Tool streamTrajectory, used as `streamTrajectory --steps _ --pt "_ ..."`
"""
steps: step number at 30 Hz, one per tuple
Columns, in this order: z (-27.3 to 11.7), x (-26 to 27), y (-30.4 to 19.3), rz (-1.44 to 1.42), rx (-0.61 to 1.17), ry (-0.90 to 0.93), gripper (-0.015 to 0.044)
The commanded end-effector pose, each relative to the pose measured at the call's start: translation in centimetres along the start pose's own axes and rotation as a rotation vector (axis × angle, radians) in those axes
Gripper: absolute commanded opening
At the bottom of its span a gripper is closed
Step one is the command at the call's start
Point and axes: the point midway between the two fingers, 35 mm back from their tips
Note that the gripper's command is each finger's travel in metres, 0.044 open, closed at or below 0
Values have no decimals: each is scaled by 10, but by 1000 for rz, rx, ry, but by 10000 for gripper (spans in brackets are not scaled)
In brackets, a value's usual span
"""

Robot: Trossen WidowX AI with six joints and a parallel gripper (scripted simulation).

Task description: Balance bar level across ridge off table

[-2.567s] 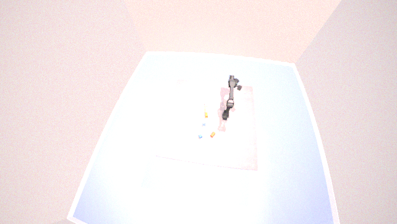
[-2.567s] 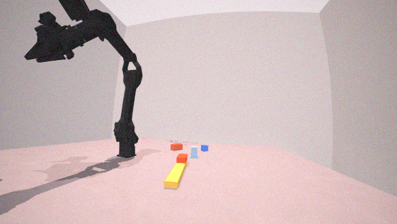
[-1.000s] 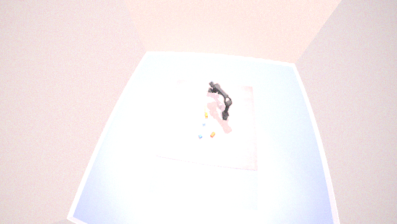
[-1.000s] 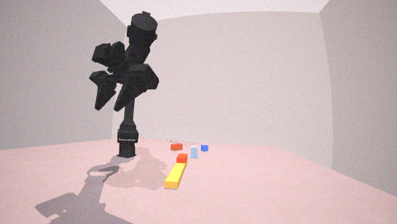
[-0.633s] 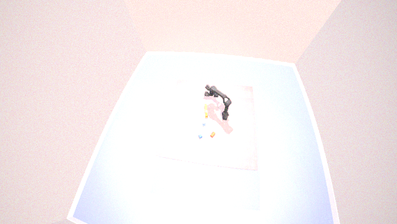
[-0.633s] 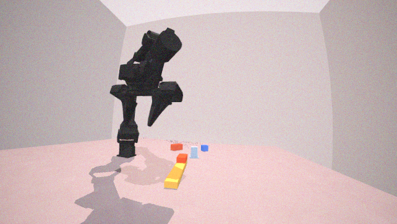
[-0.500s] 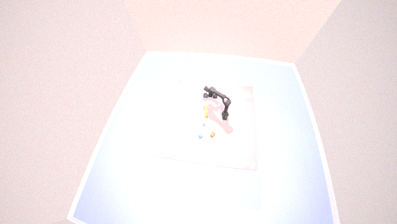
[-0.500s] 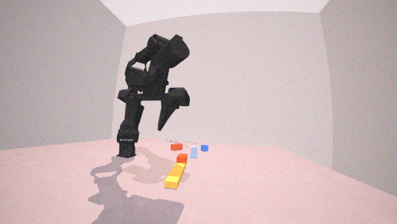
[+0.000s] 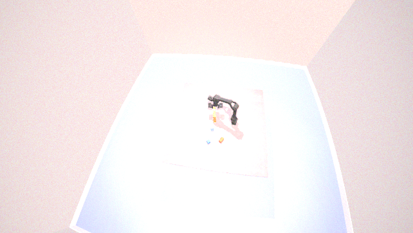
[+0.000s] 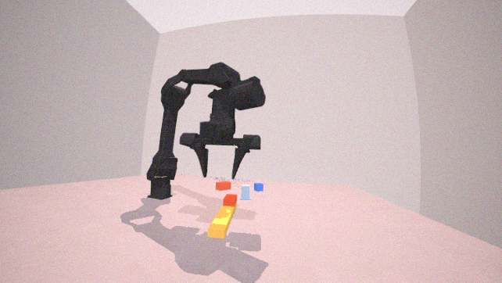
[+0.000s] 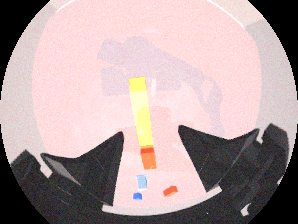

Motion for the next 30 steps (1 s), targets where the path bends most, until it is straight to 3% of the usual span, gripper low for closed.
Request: streamTrajectory --steps 1,9,18,30 --pt "5 10 -18 -20 40 7 315" --pt "16 17 -31 -38 68 7 315" --pt "72 17 -36 -38 68 7 315" --pt "85 17 -36 -38 68 7 315"
Point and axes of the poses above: the point midway between the two fingers, 35 mm back from their tips, its own z axis out along the fingers, its own x axis across the jaws, y = z × x, and after that the axes turned 8 degrees about -z, right-handed
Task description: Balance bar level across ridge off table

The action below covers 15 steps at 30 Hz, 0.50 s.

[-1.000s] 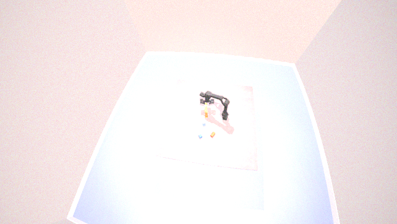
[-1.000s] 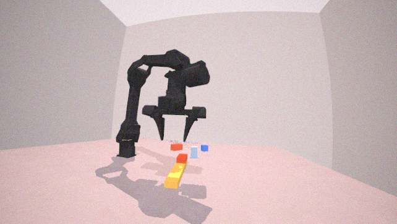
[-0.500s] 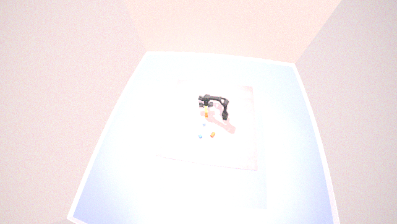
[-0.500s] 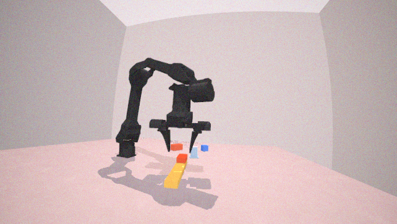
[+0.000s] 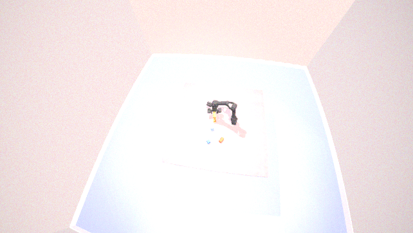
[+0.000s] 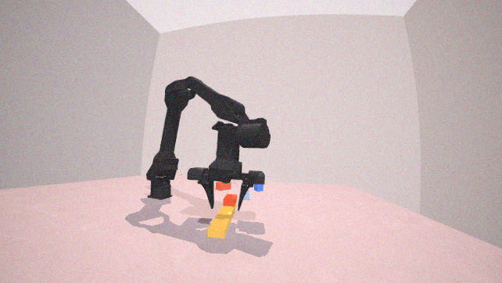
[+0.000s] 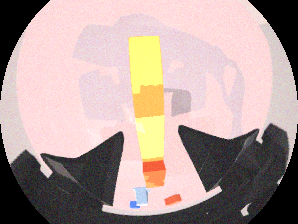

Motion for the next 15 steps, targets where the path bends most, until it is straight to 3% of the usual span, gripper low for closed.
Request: streamTrajectory --steps 1,15 --pt "6 0 -1 5 5 3 315" --pt "18 0 -1 5 5 3 315"
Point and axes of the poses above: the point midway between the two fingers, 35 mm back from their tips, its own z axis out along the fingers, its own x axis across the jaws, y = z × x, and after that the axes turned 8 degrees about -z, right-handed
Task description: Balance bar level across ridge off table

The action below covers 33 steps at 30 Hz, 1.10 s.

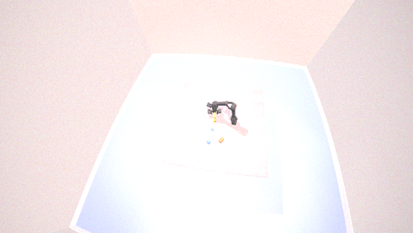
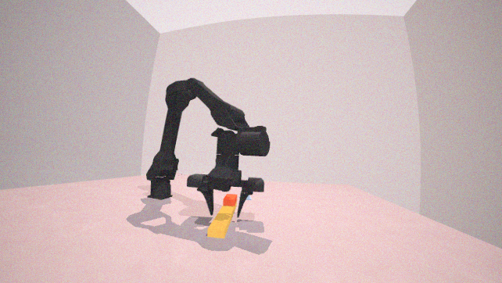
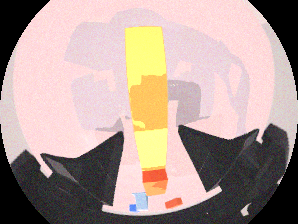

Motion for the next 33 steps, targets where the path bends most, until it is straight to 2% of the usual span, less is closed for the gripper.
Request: streamTrajectory --steps 1,5,11,19,23,33 --pt "0 1 -1 4 4 5 315" --pt "0 1 -1 4 4 5 315" --pt "0 0 0 0 1 -1 157" --pt "0 0 0 0 1 -1 104" --pt "-6 1 1 0 1 0 0" --pt "-31 3 3 1 1 1 0"
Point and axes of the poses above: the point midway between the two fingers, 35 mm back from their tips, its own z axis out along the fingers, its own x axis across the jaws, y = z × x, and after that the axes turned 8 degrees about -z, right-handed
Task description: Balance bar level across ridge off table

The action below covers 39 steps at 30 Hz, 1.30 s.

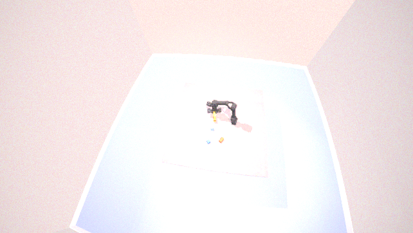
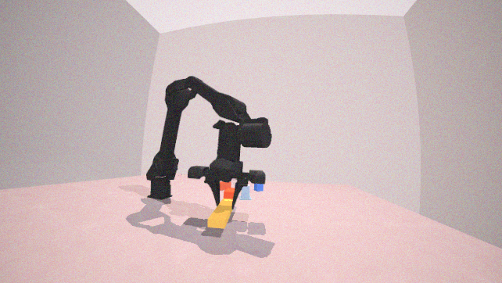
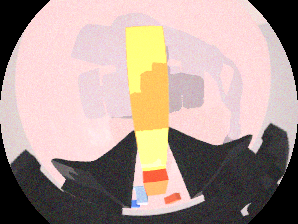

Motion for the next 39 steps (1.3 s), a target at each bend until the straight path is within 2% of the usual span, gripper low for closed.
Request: streamTrajectory --steps 1,27,39 --pt "-12 2 1 1 -7 12 0" --pt "-79 -1 -2 4 -4 15 0" --pt "-81 20 -32 -20 -2 17 0"
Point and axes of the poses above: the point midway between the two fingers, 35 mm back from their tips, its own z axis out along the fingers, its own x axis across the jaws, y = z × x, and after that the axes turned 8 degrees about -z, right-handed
